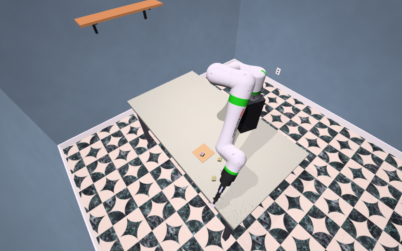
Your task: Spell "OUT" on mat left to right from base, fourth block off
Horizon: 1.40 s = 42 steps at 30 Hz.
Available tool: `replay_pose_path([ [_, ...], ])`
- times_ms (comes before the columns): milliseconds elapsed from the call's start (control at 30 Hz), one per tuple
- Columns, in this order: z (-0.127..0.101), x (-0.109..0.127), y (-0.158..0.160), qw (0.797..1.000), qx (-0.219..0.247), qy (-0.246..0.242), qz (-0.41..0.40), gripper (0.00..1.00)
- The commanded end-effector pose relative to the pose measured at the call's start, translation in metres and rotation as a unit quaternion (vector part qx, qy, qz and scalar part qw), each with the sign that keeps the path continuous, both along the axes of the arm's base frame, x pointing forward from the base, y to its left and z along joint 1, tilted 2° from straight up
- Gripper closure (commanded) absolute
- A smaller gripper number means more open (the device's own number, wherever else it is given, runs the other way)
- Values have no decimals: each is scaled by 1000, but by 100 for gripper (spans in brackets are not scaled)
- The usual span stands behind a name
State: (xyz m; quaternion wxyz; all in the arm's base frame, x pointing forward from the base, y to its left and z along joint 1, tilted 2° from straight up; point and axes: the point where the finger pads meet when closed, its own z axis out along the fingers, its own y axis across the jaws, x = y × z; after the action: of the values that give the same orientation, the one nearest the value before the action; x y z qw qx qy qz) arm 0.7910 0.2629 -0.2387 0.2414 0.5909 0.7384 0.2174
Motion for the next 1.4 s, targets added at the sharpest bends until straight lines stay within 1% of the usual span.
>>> replay_pose_path([
  [0,0,3,1,998,-58,9,-37,84],
  [233,-3,2,-10,994,-93,1,-56,84],
  [300,-3,2,-10,994,-93,1,-56,84],
  [333,-5,-1,-16,992,-112,-1,-65,84],
  [567,-10,-16,-33,983,-162,3,-89,84],
  [800,-18,-44,-56,969,-221,19,-113,84],
  [867,-18,-44,-56,969,-221,19,-113,84],
  [900,-21,-60,-66,961,-247,30,-122,84],
  [1000,-24,-76,-74,953,-270,41,-130,84],
  [1100,-27,-96,-85,943,-298,57,-139,84],
  [1367,-33,-161,-111,908,-372,111,-157,84],
])
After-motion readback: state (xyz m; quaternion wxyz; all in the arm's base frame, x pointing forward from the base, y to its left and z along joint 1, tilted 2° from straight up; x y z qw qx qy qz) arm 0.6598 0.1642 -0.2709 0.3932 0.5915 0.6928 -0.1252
